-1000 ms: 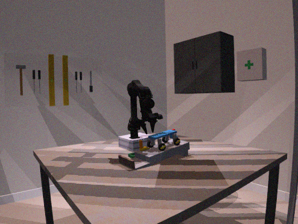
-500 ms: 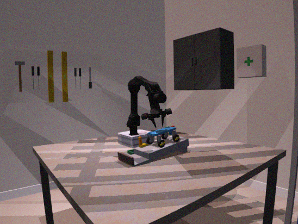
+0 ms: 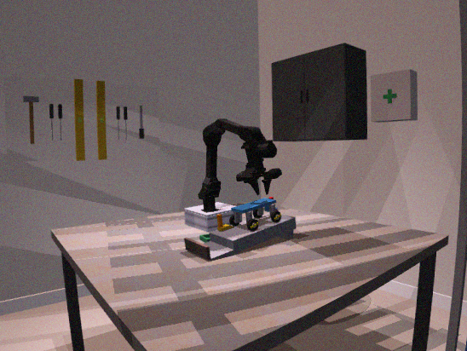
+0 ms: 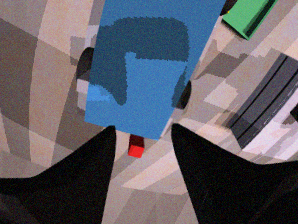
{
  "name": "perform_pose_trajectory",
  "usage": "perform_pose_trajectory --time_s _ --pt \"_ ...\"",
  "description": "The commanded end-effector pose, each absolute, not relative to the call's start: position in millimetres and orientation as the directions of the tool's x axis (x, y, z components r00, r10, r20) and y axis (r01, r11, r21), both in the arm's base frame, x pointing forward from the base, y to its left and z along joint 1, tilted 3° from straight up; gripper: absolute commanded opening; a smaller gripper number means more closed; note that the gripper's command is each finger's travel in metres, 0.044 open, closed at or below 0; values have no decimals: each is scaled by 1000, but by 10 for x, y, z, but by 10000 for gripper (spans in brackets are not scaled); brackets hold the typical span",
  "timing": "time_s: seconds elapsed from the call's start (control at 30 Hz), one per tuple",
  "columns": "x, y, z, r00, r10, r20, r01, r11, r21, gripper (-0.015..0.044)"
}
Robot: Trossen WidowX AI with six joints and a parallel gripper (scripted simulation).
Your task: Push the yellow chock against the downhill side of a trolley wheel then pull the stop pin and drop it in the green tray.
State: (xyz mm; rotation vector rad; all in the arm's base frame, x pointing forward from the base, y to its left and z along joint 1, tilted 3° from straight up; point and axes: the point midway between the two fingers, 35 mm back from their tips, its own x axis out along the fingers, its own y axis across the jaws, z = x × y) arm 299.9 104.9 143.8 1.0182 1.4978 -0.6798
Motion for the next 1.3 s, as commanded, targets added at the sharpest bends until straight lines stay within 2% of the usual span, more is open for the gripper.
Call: perform_pose_trajectory --time_s 0.0,0.2,1.27 --pt "2946 1262 1492 10 246 -969 945 315 89 190" --pt "2863 1462 1516 -8 259 -966 986 165 36 190" --pt "2860 1539 1227 -9 259 -966 986 165 36 190"
